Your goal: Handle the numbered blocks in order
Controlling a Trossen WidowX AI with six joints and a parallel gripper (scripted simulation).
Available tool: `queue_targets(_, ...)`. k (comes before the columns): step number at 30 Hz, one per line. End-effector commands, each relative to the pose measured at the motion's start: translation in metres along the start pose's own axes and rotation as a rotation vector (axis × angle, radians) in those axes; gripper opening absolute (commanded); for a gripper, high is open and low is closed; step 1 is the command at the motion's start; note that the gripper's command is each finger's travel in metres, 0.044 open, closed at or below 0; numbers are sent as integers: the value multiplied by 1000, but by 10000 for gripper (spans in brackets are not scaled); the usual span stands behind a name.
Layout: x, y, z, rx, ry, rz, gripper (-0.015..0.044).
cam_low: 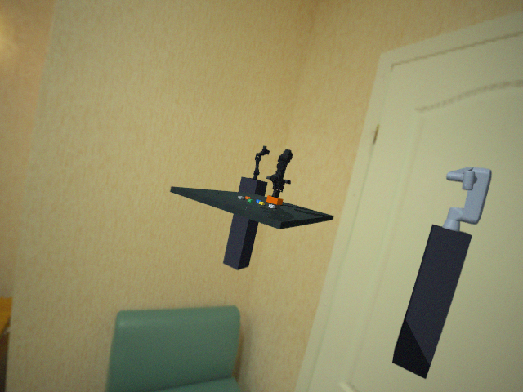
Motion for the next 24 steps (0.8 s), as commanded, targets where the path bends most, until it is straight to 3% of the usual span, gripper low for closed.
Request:
queue_targets(1,0,0,1,6,2,3,120)
queue_targets(6,-8,-2,1,5,3,3,120)
queue_targets(16,-125,1,2,6,17,1,120)
queue_targets(20,-133,3,2,7,16,3,120)
queue_targets(24,-134,0,-39,6,16,3,225)
Point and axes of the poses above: the point midway between the two fingers, 35 mm back from their tips, its own z axis back along the fingers, its own x axis across the jaws, y = z × x, the point moved 10 cm from there along z, back along the fingers, and after that the axes turned 5 degrees about z, right-handed, at the moved point
